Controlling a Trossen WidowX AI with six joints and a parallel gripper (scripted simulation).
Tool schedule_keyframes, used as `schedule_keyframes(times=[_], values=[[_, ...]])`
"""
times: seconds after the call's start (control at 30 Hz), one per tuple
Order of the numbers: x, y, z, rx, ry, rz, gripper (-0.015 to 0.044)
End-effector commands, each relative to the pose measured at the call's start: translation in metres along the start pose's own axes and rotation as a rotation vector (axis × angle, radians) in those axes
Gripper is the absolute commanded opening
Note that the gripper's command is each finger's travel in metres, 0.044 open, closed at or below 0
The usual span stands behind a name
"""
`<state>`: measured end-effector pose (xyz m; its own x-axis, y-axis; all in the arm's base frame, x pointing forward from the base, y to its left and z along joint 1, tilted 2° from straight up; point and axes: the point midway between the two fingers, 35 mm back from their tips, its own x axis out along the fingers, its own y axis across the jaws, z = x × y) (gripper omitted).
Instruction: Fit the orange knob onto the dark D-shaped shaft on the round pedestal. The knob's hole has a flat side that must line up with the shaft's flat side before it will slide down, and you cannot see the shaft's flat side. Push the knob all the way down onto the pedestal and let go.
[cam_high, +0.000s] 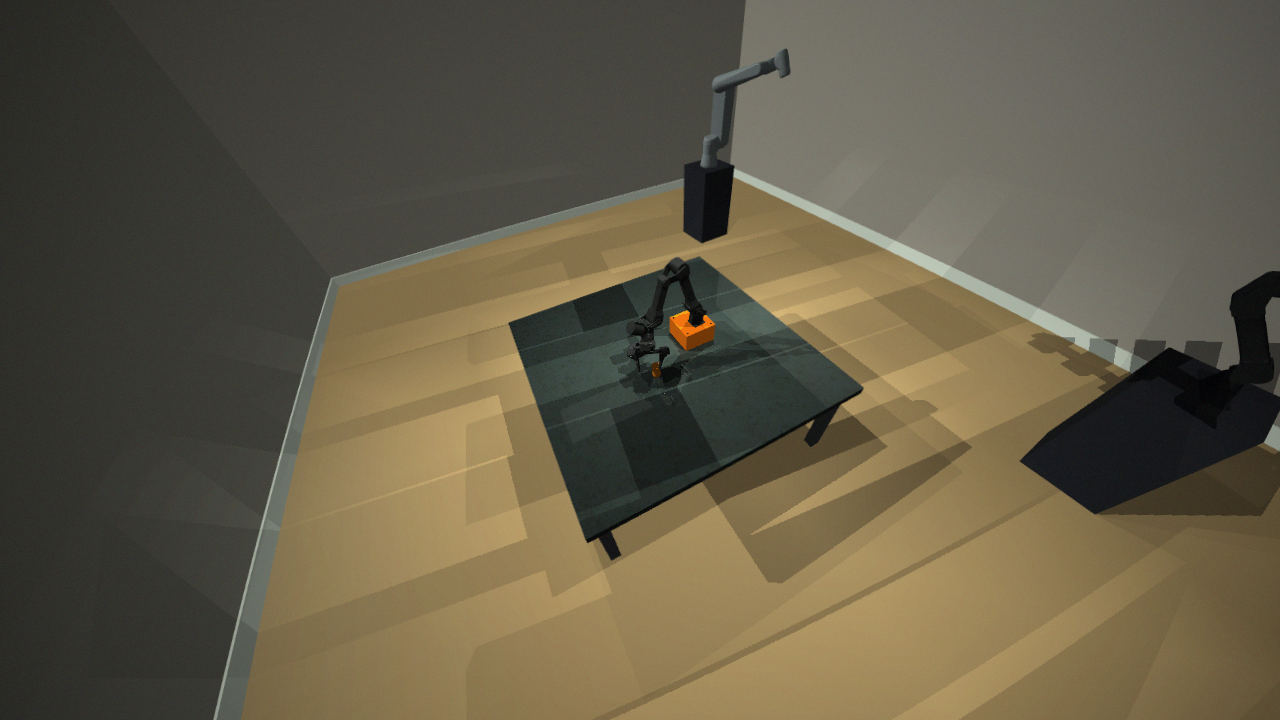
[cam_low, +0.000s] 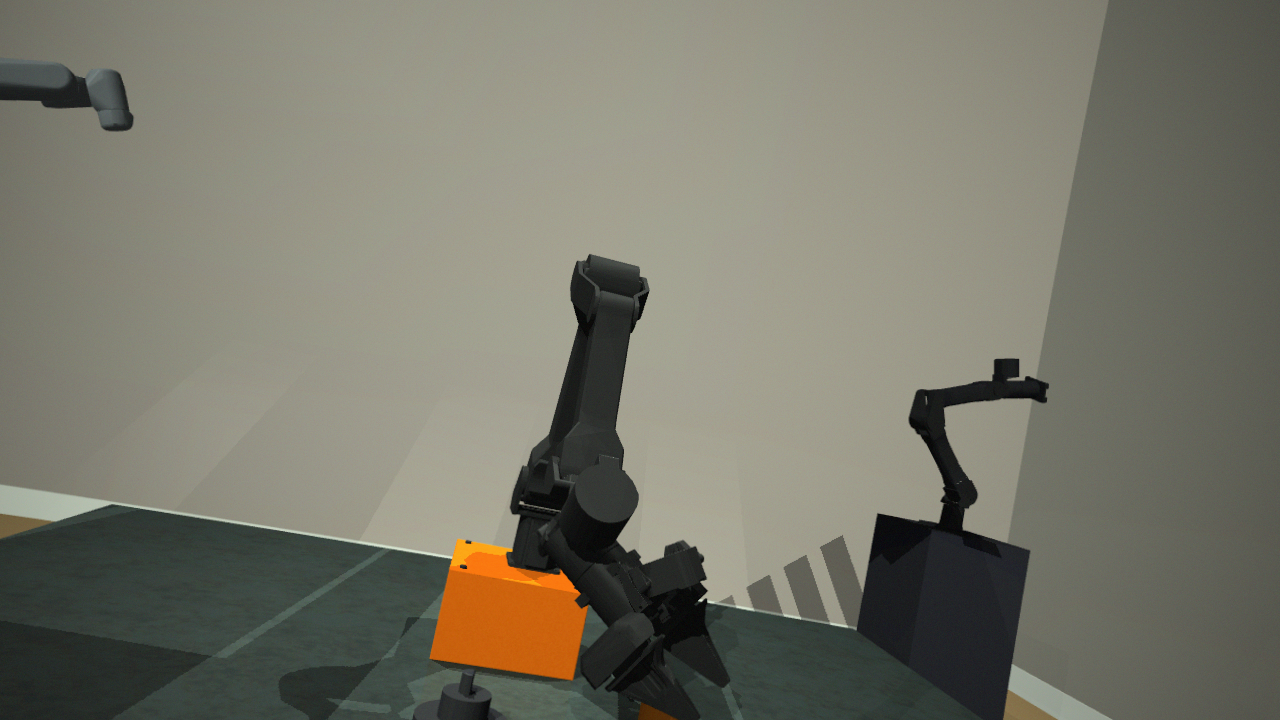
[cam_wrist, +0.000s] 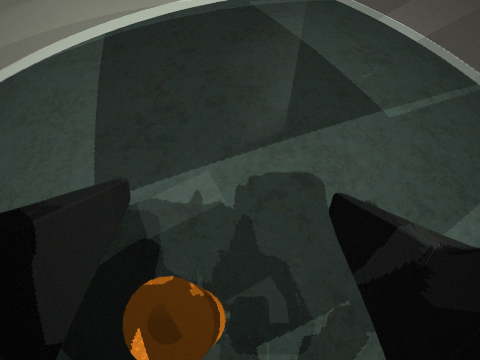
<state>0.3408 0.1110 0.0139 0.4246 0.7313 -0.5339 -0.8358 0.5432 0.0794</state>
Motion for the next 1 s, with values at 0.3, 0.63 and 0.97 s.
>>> schedule_keyframes(times=[0.3,0.63,0.97], values=[[-0.031,0.022,0.037,-0.156,0.826,-0.070,0.0440],[-0.052,0.036,0.037,-0.176,0.963,-0.037,0.0440],[-0.052,0.036,0.037,-0.176,0.963,-0.037,0.0440]])
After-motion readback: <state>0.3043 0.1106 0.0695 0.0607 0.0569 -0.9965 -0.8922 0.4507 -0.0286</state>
